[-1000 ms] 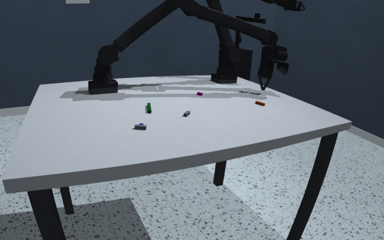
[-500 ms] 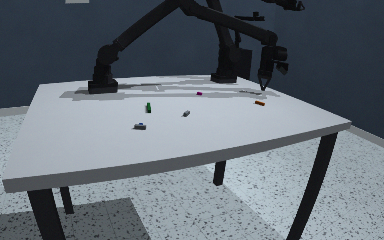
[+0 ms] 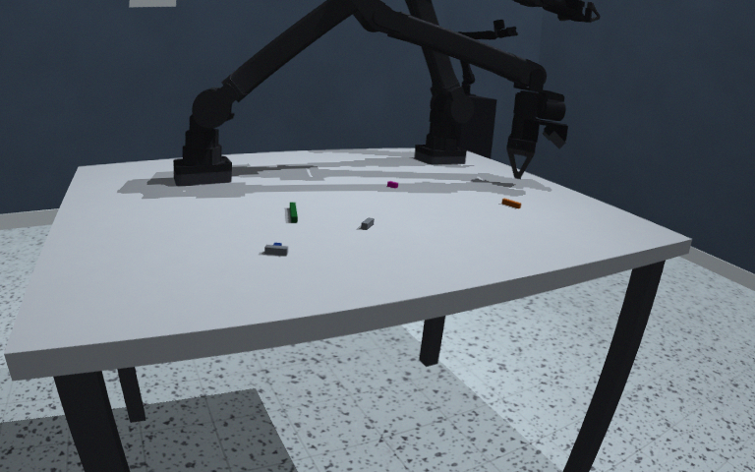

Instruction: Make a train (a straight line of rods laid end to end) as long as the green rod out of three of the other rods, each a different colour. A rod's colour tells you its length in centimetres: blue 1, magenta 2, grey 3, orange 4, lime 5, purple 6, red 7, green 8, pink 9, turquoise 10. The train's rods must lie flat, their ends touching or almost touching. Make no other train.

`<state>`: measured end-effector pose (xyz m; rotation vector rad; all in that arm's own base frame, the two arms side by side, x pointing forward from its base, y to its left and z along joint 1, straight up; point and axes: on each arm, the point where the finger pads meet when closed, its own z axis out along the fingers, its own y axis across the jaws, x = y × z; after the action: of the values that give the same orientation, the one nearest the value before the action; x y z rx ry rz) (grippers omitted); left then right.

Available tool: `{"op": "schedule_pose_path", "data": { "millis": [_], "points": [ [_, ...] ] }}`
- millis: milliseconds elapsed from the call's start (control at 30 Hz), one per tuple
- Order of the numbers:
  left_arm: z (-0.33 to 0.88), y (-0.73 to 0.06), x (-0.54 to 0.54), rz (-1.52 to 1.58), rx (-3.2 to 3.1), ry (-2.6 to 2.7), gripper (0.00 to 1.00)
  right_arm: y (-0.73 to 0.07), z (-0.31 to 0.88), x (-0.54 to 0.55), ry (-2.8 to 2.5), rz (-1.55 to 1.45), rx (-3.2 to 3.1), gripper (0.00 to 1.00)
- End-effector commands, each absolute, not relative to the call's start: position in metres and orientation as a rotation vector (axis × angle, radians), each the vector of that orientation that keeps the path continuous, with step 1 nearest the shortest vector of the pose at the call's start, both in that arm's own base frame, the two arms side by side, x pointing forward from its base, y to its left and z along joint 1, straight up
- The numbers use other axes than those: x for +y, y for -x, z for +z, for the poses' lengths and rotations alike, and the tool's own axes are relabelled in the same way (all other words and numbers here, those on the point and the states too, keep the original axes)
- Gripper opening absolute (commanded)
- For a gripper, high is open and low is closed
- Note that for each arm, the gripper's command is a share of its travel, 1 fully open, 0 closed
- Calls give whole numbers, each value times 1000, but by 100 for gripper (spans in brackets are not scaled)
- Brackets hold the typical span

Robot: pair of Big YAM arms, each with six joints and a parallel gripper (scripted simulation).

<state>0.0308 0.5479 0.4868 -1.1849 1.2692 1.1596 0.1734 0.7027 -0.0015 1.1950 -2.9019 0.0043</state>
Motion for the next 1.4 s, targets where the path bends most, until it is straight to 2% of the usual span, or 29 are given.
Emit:
{"op": "schedule_pose_path", "data": {
  "millis": [0,1367],
  "points": [
    [501,-26,544,1175,1231,1175,100,-175,28,720,-1207,-84,-2942,4],
    [501,-26,544,1175,1231,1175,100,-169,17,723,-1251,-55,-2911,4]
  ]
}}
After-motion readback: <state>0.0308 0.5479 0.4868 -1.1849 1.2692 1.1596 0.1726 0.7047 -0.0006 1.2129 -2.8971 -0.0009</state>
